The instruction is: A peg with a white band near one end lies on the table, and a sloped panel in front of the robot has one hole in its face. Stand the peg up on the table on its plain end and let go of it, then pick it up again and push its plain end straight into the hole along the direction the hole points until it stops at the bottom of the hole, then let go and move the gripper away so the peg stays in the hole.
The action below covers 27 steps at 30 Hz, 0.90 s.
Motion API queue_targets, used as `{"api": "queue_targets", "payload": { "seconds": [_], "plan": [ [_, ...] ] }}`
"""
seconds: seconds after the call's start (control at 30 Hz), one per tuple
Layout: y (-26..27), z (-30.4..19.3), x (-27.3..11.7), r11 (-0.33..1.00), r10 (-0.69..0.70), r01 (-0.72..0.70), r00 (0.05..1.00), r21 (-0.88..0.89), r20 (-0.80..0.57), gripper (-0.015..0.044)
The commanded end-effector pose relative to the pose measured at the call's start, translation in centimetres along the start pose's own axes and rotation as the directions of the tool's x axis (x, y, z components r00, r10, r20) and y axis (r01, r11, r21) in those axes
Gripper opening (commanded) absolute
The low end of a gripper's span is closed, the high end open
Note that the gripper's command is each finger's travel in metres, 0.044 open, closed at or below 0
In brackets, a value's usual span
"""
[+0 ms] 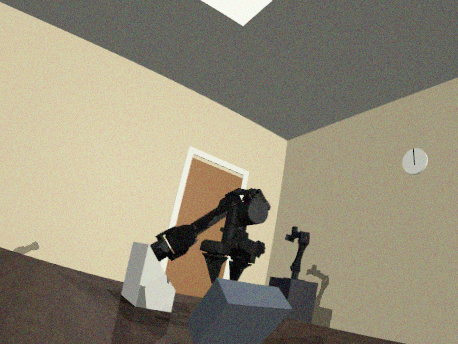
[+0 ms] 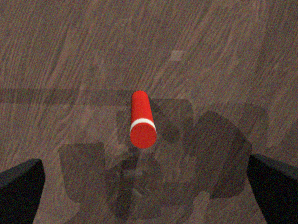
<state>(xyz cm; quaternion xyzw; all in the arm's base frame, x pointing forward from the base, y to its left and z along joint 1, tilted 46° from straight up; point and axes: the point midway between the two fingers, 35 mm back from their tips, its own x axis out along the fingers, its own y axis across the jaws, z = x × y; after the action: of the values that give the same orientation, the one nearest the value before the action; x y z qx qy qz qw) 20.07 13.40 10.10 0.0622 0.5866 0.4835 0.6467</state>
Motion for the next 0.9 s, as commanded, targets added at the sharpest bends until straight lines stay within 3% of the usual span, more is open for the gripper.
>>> {"api": "queue_targets", "payload": {
  "seconds": [0.0, 0.43, 0.87],
  "plan": [
    [0.02, 0.02, 0.08, 0.995, 0.003, -0.003, 1.000, -0.096, 0.002, 0.0440],
    [0.02, 0.02, 0.29, 0.910, 0.003, -0.002, 1.000, -0.415, 0.002, 0.0440],
    [0.02, 0.01, 0.50, 0.724, 0.003, -0.001, 1.000, -0.689, 0.002, 0.0440]
  ]
}}
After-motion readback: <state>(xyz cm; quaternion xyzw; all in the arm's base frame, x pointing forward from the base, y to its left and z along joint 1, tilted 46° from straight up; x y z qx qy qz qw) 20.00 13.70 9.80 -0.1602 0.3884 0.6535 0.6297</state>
